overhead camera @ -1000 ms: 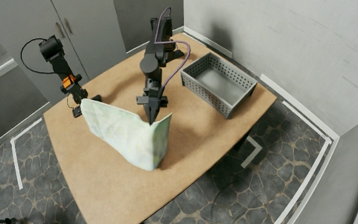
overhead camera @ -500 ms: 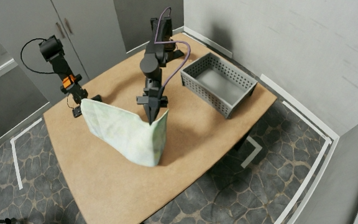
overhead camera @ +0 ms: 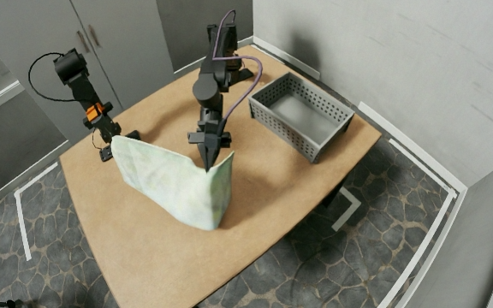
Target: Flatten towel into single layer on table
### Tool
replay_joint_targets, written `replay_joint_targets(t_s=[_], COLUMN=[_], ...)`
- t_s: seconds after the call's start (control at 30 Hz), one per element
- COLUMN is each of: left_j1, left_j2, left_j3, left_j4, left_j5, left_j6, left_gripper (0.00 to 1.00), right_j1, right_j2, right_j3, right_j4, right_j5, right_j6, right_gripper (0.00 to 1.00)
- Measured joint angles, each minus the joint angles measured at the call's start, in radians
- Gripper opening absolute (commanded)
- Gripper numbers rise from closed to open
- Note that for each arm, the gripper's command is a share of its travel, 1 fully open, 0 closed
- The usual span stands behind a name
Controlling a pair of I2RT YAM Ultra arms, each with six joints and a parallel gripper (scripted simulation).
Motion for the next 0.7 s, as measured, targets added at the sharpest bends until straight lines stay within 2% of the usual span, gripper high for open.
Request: replay_joint_targets(t_s=[0.3, 0.53, 0.7], left_j1=[0.000, 0.000, 0.000], left_j2=[-0.001, 0.008, -0.009], left_j3=[-0.003, -0.024, -0.094], left_j4=[0.008, 0.013, 0.036], left_j5=[0.000, 0.000, 0.000], left_j6=[0.000, 0.000, 0.000], left_gripper=[0.00, 0.00, 0.00], right_j1=[0.000, 0.000, 0.026], right_j2=[-0.001, -0.005, -0.024], right_j3=[-0.002, -0.051, -0.107], right_j4=[0.005, 0.026, 0.053], right_j5=[0.000, 0.000, 0.002], right_j6=[0.000, 0.000, 0.000], right_gripper=[0.00, 0.00, 0.00])
